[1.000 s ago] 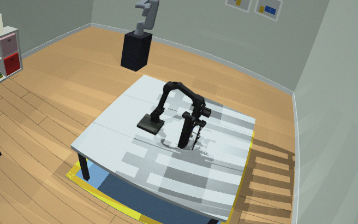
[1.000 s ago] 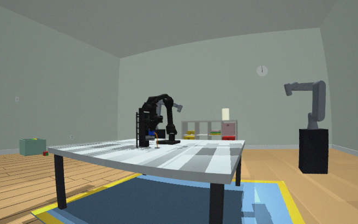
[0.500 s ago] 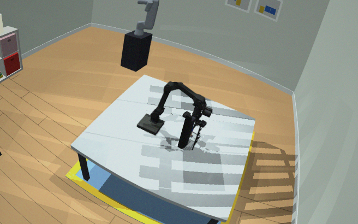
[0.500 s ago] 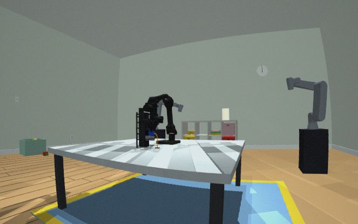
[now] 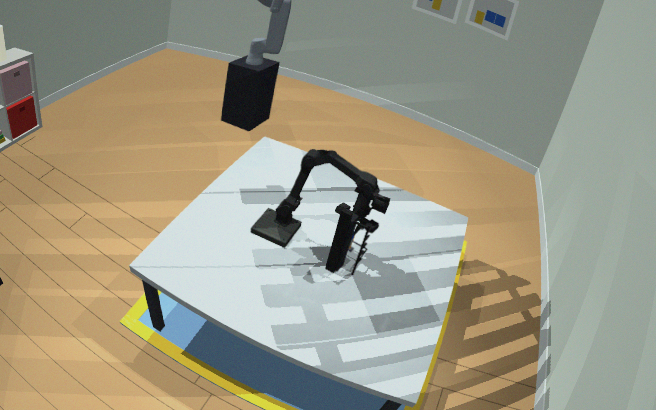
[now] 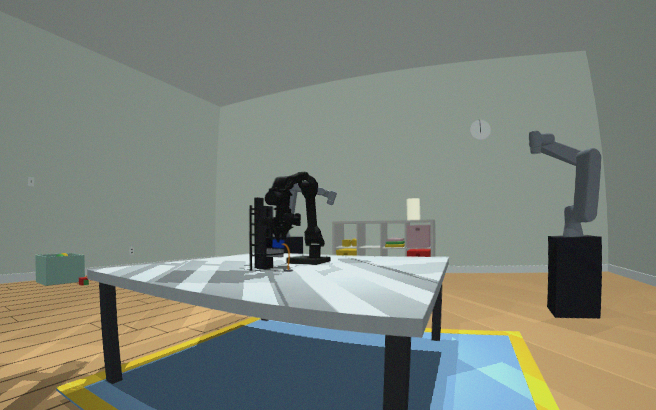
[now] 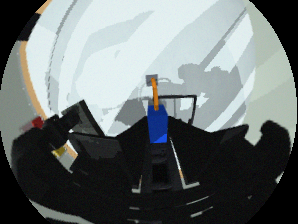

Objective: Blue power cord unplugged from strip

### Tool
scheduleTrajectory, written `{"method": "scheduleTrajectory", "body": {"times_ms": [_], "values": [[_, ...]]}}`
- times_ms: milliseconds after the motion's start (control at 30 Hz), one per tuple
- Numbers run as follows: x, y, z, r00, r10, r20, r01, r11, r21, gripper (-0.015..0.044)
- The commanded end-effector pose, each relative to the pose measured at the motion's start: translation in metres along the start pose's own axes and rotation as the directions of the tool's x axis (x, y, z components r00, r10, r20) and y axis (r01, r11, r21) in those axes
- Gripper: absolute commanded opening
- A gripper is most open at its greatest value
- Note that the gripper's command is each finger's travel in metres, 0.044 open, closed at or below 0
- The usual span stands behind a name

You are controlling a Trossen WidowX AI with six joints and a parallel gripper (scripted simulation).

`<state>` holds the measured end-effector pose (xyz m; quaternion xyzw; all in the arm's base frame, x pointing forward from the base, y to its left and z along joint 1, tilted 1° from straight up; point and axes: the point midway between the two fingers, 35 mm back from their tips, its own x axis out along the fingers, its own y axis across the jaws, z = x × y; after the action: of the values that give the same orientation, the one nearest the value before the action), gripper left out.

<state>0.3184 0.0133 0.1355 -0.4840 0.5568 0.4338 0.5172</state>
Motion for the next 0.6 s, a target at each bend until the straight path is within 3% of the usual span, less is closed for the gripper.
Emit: {"method": "scheduleTrajectory", "body": {"times_ms": [0,133,567], "values": [[-0.009,0.005,0.049,0.994,-0.002,0.109,0.009,0.998,-0.068,0.0000],[-0.011,0.007,0.055,0.994,-0.002,0.109,0.009,0.998,-0.069,0.0000],[-0.006,0.006,0.036,0.994,-0.001,0.105,0.008,0.998,-0.070,0.0341]]}}
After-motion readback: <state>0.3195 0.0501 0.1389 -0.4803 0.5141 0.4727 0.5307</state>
